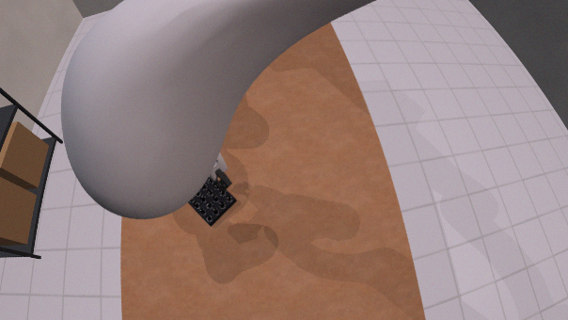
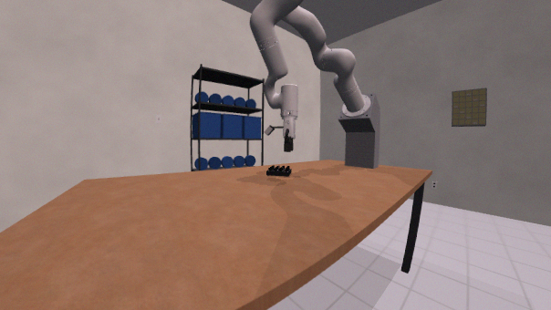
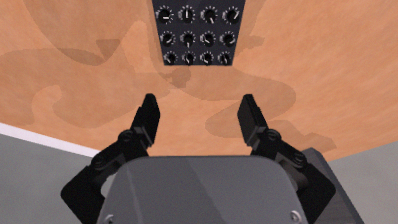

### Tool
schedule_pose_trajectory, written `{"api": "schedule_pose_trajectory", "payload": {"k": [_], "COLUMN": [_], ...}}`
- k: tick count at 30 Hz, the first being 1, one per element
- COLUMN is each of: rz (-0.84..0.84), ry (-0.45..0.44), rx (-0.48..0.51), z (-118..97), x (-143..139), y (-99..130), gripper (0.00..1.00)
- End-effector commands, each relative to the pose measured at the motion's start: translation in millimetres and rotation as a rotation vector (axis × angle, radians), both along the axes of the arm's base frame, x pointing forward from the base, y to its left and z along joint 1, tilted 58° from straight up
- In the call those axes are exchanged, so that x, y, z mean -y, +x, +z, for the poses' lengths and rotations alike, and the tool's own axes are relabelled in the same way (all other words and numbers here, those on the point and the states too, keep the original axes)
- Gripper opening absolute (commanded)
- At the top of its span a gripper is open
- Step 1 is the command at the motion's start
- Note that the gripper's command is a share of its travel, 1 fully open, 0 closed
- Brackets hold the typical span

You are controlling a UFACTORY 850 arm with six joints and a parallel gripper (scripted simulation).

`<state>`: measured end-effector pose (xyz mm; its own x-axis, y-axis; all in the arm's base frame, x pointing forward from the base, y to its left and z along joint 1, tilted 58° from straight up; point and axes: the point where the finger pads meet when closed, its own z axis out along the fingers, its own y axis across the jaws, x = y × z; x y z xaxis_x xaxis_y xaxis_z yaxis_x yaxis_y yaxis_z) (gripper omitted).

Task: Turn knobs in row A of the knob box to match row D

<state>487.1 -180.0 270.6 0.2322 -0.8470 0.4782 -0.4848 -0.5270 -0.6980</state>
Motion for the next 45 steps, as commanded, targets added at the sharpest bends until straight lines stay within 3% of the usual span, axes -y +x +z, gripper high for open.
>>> {"api": "schedule_pose_trajectory", "payload": {"k": [1, 23, 35, 37, 39, 45], "rz": [0.000, 0.020, 0.186, 0.186, 0.237, 0.314], "ry": [0.000, -0.032, -0.295, -0.295, -0.376, -0.497], "rx": [0.000, -0.002, -0.023, -0.023, -0.029, -0.039], "z": [0.2, 0.3, 1.3, 1.3, 1.5, 1.9], "x": [0.1, 1.2, 10.1, 10.1, 12.8, 17.0], "y": [-0.1, 0.3, 3.4, 3.4, 4.2, 5.5], "gripper": [1.00, 1.00, 1.00, 1.00, 1.00, 1.00]}}
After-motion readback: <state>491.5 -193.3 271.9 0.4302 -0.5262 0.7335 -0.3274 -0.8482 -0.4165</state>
